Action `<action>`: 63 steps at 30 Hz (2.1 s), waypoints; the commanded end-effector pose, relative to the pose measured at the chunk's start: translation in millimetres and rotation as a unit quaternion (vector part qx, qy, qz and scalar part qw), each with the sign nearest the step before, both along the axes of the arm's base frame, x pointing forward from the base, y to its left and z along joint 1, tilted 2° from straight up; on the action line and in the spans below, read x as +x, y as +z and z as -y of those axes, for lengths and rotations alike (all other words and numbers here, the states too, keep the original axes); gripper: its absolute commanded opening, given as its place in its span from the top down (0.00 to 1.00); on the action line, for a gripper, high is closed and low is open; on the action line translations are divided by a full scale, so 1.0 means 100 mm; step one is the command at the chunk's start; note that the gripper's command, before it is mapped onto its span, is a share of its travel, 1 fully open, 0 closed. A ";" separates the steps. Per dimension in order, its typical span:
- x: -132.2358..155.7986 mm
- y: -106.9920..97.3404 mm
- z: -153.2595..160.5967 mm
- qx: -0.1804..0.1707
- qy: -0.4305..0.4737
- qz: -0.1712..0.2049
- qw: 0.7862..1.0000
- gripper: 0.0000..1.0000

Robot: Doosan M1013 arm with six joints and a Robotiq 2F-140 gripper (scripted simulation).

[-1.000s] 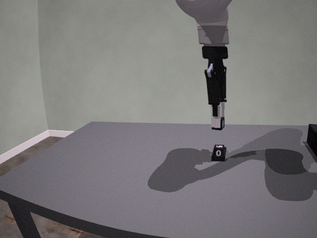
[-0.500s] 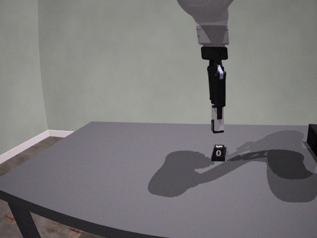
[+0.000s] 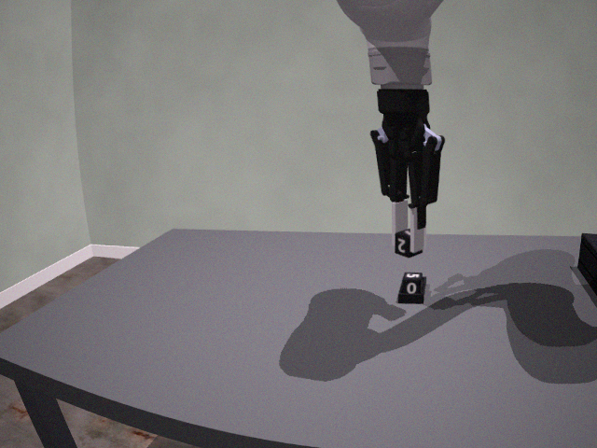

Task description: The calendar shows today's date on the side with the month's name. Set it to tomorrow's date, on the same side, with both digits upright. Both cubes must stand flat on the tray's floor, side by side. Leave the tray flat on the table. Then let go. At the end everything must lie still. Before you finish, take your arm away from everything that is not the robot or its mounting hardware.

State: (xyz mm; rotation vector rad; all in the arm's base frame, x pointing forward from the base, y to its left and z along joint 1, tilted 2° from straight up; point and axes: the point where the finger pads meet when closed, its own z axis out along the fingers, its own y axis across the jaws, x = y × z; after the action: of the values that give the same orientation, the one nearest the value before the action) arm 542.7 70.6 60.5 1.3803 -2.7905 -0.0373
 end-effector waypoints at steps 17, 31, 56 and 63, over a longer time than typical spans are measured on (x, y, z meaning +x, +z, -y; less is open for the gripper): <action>-0.04 -0.01 -0.28 0.019 0.358 0.005 0.934 0.83; -0.04 -0.02 -0.32 0.020 0.409 0.005 0.912 0.83; -0.06 -0.37 -0.33 0.020 0.409 0.005 0.912 0.83; -0.07 -0.71 -0.34 0.020 0.409 0.005 0.912 0.83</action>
State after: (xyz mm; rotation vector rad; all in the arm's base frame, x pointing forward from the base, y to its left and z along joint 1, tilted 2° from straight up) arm 536.0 104.1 -1.1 2.4175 -1.9926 -0.0662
